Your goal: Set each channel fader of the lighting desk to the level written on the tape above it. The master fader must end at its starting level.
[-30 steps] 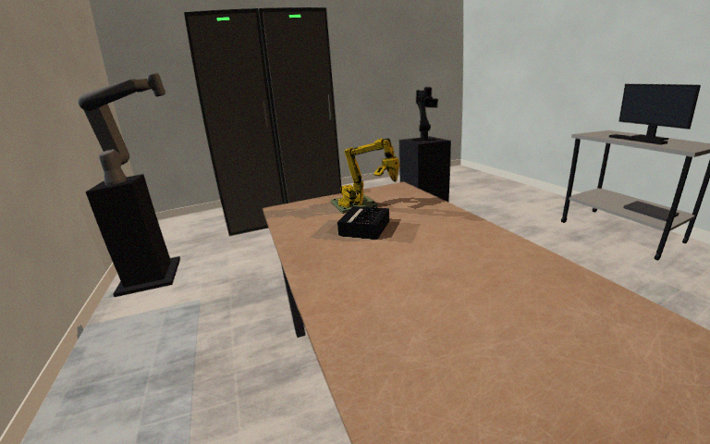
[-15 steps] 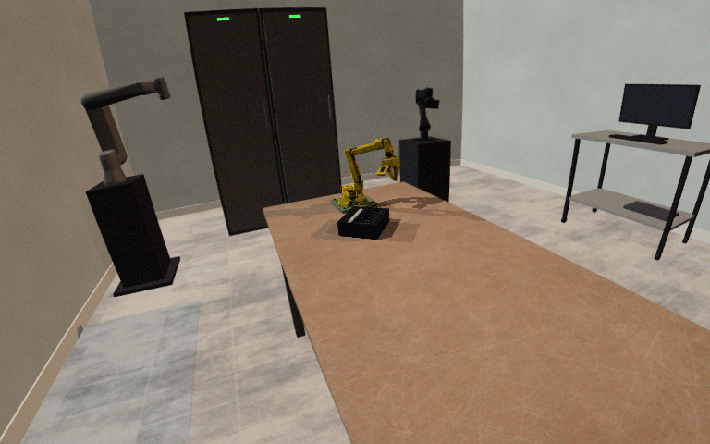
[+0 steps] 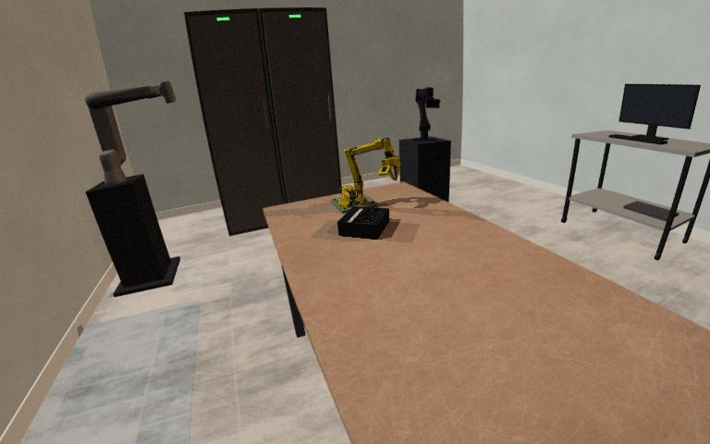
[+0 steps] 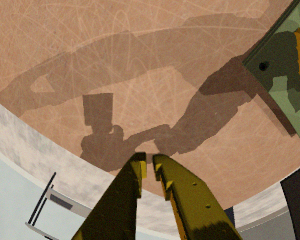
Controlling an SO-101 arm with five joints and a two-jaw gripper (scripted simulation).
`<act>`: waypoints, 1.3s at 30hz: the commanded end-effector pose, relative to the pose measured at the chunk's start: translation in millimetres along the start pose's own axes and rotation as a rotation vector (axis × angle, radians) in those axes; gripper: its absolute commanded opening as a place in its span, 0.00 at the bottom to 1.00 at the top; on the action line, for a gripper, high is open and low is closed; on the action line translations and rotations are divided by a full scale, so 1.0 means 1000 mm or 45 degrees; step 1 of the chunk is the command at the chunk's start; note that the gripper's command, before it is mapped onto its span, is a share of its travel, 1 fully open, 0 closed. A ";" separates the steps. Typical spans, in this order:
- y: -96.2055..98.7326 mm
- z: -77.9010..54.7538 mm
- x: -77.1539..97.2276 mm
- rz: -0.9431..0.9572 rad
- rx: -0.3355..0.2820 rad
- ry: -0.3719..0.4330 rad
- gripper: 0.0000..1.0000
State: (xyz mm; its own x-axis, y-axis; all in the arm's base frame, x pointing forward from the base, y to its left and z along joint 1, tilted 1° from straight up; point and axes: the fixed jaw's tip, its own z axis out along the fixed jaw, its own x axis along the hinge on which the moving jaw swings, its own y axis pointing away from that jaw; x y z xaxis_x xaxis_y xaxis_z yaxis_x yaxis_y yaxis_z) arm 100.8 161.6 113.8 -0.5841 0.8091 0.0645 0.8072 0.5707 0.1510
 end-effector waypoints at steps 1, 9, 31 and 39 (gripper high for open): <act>-0.003 0.000 0.001 -0.043 0.004 0.003 0.00; -0.004 0.000 0.002 -0.065 0.004 0.003 0.00; -0.004 0.000 0.002 -0.073 0.004 0.004 0.00; -0.004 0.000 0.002 -0.073 0.004 0.004 0.00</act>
State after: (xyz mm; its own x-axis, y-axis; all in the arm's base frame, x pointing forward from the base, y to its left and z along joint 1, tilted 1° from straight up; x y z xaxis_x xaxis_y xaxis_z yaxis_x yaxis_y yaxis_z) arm 99.2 162.4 113.9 -0.6173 0.7844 0.0597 0.7821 0.6038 0.1539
